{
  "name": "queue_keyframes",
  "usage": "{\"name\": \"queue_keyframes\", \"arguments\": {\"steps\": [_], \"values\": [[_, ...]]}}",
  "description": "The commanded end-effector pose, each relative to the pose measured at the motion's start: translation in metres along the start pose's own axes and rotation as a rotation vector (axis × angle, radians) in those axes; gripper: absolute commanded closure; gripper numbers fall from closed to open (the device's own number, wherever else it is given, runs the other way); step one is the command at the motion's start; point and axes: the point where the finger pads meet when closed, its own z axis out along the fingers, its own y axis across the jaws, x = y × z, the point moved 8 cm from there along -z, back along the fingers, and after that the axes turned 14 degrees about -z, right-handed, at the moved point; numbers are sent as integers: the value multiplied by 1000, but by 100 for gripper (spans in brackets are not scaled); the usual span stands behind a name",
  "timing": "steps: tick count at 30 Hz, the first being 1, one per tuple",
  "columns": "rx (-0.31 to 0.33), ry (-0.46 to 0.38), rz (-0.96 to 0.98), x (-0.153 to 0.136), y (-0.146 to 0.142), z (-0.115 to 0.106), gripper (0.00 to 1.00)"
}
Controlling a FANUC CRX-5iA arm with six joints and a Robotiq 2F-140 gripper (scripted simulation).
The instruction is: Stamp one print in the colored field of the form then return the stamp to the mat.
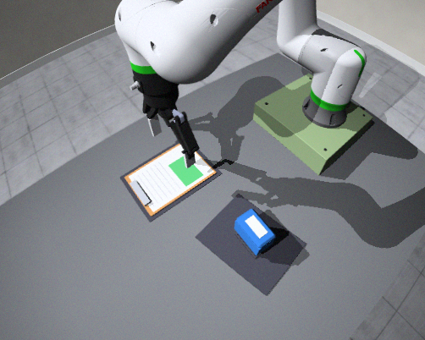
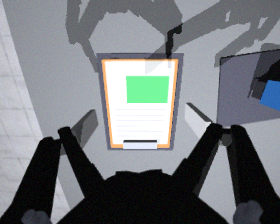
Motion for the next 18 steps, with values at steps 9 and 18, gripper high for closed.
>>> {"name": "queue_keyframes", "arguments": {"steps": [9, 18], "values": [[0, 0, 0, 0, 0, 0, 0], [0, 0, -329, -2, -1, -24, 0]]}}
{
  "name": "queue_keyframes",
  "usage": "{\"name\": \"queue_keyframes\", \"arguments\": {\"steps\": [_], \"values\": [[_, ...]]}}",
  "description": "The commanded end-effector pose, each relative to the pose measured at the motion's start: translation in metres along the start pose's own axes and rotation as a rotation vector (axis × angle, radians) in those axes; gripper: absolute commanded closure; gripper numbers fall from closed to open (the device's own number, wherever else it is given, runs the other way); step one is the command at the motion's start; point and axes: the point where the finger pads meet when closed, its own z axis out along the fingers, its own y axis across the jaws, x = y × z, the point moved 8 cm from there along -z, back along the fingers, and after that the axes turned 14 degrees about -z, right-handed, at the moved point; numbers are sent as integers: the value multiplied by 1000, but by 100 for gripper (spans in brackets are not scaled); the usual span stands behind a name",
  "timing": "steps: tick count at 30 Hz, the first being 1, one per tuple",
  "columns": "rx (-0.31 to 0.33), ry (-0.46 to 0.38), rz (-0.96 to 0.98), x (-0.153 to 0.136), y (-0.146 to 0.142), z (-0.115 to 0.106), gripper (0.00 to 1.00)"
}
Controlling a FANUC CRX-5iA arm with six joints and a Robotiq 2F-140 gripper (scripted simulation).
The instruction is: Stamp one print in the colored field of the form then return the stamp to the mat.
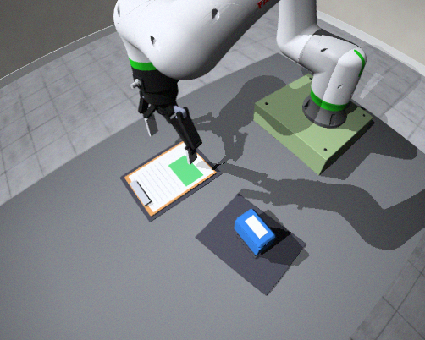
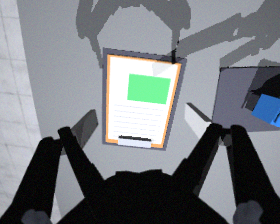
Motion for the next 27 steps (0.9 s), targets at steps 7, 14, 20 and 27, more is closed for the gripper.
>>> {"name": "queue_keyframes", "arguments": {"steps": [7, 14, 20, 27], "values": [[5, 1, -461, -2, -1, -51, 0], [22, 7, -870, 0, 1, -92, 0], [17, 6, -1150, 1, 1, -97, 0], [-2, -4, -1314, 0, 1, -97, 47]]}}
